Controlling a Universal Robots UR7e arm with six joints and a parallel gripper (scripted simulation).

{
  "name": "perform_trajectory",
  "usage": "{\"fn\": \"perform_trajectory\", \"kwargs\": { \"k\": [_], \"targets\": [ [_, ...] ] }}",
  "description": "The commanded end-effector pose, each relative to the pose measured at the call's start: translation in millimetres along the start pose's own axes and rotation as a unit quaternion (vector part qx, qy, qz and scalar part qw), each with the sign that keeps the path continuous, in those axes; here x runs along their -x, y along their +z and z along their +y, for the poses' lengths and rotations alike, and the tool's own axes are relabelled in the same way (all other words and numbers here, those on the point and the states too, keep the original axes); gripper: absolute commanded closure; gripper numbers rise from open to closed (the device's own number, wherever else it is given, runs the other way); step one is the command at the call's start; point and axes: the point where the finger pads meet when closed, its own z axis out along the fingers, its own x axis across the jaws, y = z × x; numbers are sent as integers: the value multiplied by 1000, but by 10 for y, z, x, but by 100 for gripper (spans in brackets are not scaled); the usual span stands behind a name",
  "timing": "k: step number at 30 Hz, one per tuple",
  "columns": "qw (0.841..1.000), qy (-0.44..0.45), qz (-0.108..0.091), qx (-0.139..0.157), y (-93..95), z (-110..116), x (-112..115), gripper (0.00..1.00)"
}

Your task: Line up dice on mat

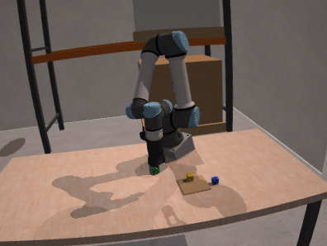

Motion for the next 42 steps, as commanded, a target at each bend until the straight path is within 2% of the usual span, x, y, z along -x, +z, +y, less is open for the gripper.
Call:
{"fn": "perform_trajectory", "kwargs": {
  "k": [1,13,21,26,33,35,42],
  "targets": [
    [1000,0,0,0,-62,-1,-2,43],
    [1000,1,0,0,-67,4,-8,43],
    [1000,18,2,0,-64,100,-119,43],
    [999,54,4,-1,-62,290,-357,43],
    [992,122,4,-1,-72,619,-856,43],
    [992,122,4,-1,-72,619,-856,43],
    [983,183,2,-1,-96,864,-1333,43]
  ]
}}
